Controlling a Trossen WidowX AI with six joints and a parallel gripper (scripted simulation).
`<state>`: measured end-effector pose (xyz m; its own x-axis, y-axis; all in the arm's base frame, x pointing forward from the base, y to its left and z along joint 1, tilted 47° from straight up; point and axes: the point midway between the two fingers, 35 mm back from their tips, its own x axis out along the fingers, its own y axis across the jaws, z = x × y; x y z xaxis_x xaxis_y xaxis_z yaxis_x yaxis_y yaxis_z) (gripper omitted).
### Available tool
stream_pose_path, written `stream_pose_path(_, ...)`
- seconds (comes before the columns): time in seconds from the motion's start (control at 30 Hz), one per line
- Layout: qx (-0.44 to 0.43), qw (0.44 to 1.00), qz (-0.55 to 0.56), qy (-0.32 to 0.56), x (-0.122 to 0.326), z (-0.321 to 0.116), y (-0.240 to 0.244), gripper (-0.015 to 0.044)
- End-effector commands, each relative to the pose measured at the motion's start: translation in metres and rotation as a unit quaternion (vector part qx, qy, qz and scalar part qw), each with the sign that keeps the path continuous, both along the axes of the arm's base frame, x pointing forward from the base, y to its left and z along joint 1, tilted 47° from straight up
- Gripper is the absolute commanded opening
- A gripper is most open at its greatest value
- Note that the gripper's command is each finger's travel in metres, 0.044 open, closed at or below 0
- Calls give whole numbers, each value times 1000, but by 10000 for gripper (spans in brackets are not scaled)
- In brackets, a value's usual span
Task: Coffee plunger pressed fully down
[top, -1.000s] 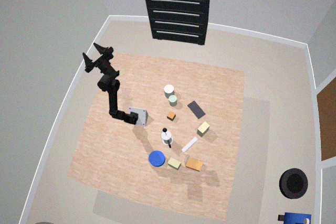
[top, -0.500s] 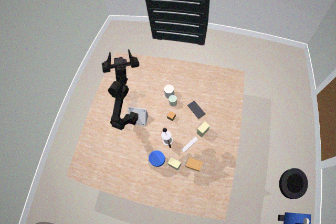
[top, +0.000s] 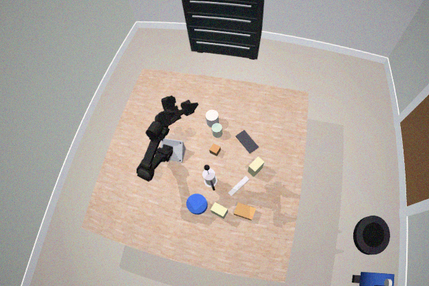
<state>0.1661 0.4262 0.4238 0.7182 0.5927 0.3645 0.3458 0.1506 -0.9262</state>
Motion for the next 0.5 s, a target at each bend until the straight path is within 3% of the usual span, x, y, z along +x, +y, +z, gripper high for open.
stream_pose_path(0.0,60,994,-68,67,25,-21,-45,440)
stream_pose_path(0.2,175,953,-185,161,52,-65,-127,440)
stream_pose_path(0.47,330,853,-336,225,59,-128,-237,440)
